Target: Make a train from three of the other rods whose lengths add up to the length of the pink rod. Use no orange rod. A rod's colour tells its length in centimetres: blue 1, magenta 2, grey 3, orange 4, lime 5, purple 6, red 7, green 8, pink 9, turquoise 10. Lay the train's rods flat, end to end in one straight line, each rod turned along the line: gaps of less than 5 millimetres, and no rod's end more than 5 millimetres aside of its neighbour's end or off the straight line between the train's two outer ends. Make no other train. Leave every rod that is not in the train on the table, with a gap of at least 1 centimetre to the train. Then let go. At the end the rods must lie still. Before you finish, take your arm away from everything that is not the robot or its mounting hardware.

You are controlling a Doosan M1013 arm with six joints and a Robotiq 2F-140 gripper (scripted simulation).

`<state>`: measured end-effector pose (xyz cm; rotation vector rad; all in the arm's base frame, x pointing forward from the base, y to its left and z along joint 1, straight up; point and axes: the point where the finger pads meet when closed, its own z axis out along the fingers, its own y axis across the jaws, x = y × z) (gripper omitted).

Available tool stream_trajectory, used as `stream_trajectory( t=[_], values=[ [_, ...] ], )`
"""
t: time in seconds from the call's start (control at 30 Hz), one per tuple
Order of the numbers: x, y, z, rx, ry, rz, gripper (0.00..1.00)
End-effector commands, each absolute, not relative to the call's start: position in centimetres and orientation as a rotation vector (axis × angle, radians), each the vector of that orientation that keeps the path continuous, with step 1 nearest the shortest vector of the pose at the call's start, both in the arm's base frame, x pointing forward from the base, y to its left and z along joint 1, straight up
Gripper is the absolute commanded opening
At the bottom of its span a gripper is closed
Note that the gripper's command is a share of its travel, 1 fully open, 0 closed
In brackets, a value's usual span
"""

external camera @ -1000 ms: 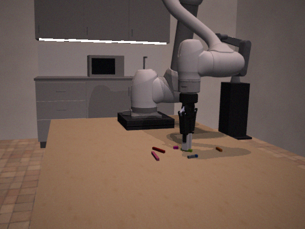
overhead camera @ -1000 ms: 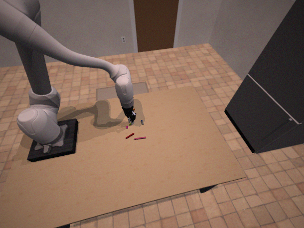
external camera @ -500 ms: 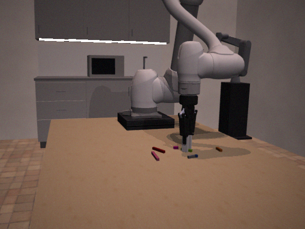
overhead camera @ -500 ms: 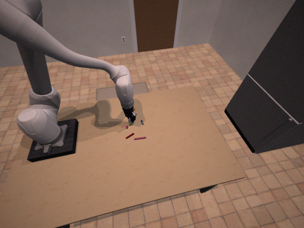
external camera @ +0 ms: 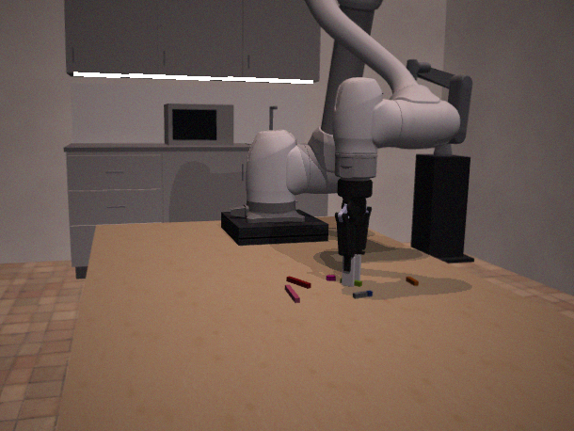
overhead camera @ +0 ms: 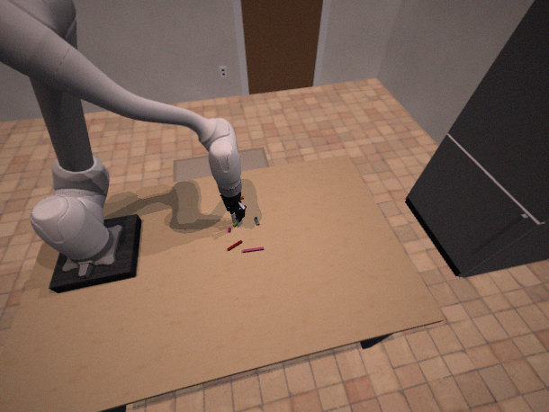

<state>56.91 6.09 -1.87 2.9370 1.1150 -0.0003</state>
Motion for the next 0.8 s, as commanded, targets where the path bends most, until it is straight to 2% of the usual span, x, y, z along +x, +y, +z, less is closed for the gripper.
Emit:
stream_trajectory(
  t=[0.0,0.6,0.63,0.77],
  values=[
    [56.91,6.09,-1.86,2.937,1.115,0.000,0.15],
    [56.91,6.09,-1.86,2.937,1.115,0.000,0.15],
    [56.91,6.09,-1.86,2.937,1.115,0.000,0.03],
    [56.91,6.09,-1.86,2.937,1.115,0.000,0.03]
  ],
)
